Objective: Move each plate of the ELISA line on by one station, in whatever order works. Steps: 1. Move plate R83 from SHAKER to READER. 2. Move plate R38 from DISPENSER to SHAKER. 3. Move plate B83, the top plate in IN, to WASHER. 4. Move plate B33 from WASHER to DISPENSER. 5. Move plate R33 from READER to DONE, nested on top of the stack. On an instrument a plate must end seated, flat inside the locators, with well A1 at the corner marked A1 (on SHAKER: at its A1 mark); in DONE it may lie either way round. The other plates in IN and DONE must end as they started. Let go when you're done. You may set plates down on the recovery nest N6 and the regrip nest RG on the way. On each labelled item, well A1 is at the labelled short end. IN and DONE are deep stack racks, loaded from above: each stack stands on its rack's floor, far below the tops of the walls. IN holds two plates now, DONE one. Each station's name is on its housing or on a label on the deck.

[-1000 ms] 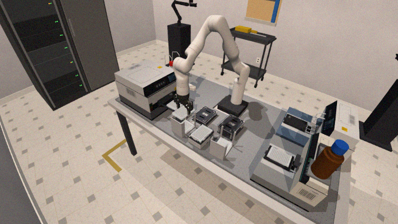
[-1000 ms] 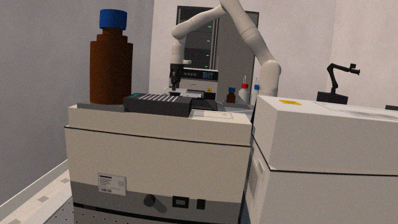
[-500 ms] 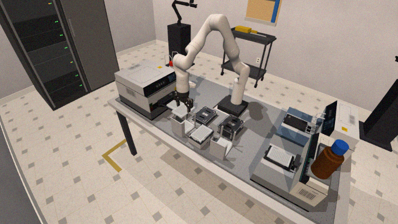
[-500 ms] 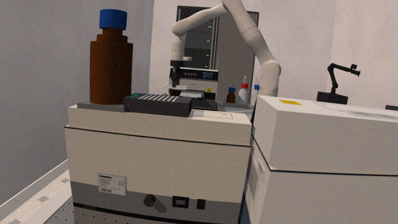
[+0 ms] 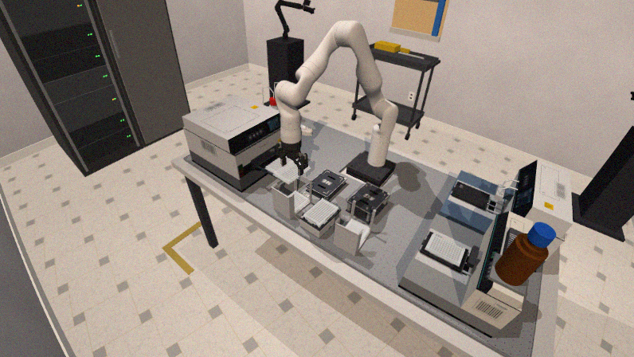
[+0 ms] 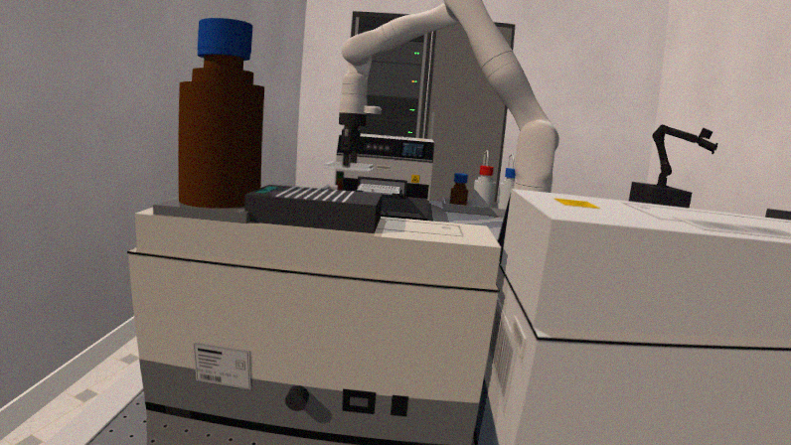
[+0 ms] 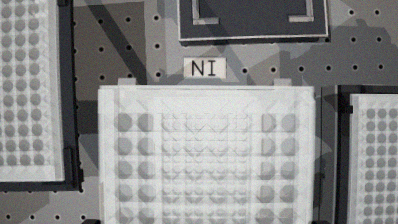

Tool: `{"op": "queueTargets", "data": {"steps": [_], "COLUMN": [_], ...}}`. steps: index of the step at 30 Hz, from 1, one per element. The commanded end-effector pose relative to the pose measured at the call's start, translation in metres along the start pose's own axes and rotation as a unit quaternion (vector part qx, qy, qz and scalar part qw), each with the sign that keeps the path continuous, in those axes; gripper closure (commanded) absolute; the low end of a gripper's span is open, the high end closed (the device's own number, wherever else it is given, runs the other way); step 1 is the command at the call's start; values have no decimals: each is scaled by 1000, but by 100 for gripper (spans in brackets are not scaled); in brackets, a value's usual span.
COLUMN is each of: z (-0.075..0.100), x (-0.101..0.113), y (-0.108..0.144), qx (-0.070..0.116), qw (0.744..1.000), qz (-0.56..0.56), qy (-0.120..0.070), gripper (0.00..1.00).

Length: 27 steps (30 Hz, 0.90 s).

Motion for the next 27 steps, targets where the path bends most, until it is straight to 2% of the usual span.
{"op": "queueTargets", "data": {"steps": [1, 12, 27], "z": [7, 21, 18], "x": [1, 0, 1], "y": [0, 0, 0], "qx": [1, 1, 0], "qw": [1000, 1000, 1000], "qz": [3, 3, 1], "qy": [-3, -3, -3], "gripper": [6, 6, 6]}}
Point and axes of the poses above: the point where the finger pads meet when closed, its own z axis back along the fingers, its own y axis across the jaws, x = y × z, the point moved 8 cm from there along z, back along the fingers, and after that the axes turned 1 degree about -z, right-handed, at the moved point
